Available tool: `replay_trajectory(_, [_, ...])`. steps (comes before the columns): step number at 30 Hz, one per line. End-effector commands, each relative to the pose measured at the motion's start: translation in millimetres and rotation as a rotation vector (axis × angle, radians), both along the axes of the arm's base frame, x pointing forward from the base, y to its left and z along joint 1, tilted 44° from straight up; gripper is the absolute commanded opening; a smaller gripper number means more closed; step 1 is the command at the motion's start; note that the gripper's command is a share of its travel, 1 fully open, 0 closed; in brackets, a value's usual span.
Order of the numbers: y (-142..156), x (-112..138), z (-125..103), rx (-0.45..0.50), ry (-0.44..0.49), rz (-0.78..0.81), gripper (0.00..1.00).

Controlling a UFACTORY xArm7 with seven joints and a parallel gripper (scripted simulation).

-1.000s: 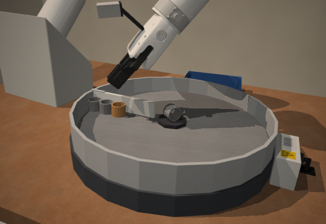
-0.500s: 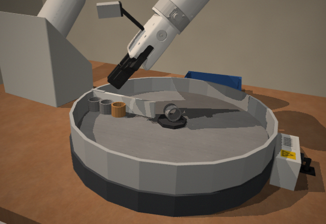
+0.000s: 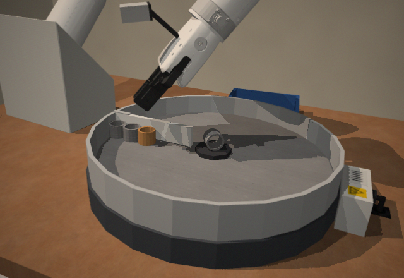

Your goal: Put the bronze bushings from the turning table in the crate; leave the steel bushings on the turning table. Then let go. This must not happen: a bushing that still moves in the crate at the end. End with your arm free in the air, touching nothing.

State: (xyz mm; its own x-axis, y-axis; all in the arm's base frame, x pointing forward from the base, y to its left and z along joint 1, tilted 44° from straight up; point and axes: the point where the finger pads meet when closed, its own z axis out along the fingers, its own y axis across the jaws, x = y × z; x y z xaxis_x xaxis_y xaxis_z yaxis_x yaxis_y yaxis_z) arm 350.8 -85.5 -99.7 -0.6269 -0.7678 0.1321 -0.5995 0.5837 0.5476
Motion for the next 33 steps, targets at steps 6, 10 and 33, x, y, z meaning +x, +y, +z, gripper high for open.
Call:
replay_trajectory(6, [10.3,1.5,-11.6,-0.002,-0.002,-0.003,0.10])
replay_trajectory(10, [15.9,1.6,-17.3,-0.002,-0.002,-0.003,0.10])
replay_trajectory(33, [25.8,1.9,-27.5,-0.002,-0.002,-0.003,0.10])
